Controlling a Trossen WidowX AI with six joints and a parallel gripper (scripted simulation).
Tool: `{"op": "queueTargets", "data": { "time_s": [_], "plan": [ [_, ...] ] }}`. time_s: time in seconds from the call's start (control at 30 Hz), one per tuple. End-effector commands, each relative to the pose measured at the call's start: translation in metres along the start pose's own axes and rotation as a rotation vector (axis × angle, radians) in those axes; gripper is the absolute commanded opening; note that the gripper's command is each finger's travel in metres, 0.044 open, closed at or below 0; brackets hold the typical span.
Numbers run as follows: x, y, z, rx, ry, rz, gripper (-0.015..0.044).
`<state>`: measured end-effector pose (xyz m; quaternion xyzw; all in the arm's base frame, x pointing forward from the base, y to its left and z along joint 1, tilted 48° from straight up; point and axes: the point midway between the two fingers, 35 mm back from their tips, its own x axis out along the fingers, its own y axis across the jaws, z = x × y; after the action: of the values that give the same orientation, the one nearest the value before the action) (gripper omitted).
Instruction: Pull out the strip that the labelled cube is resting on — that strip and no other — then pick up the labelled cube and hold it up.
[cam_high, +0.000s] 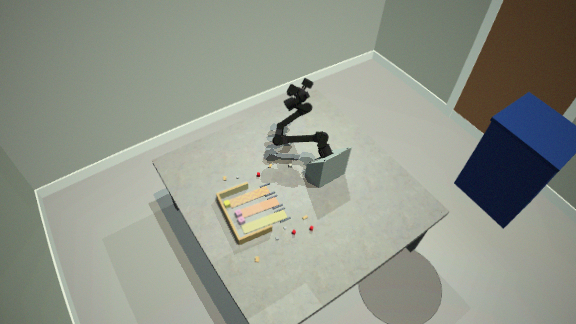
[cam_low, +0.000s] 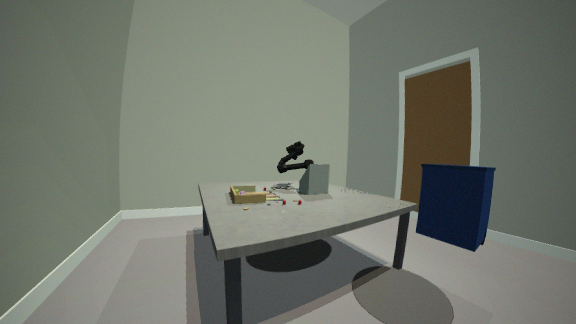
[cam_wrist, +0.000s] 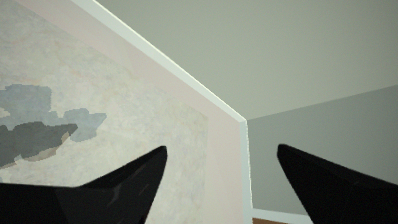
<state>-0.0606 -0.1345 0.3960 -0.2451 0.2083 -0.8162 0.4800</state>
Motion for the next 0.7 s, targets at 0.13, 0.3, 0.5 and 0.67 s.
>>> {"op": "queueTargets", "data": {
  "time_s": [0.13, 0.3, 0.5, 0.67],
  "plan": [
    [-0.004, -0.041, -0.009, 0.020, -0.024, -0.159, 0.0400],
    [-0.025, -0.098, -0.025, 0.026, -0.043, -0.412, 0.0400],
    [-0.074, -0.160, -0.046, -0.005, -0.035, -0.743, 0.0400],
    [-0.132, -0.198, -0.062, -0.051, -0.002, -1.030, 0.0400]
  ]
}}
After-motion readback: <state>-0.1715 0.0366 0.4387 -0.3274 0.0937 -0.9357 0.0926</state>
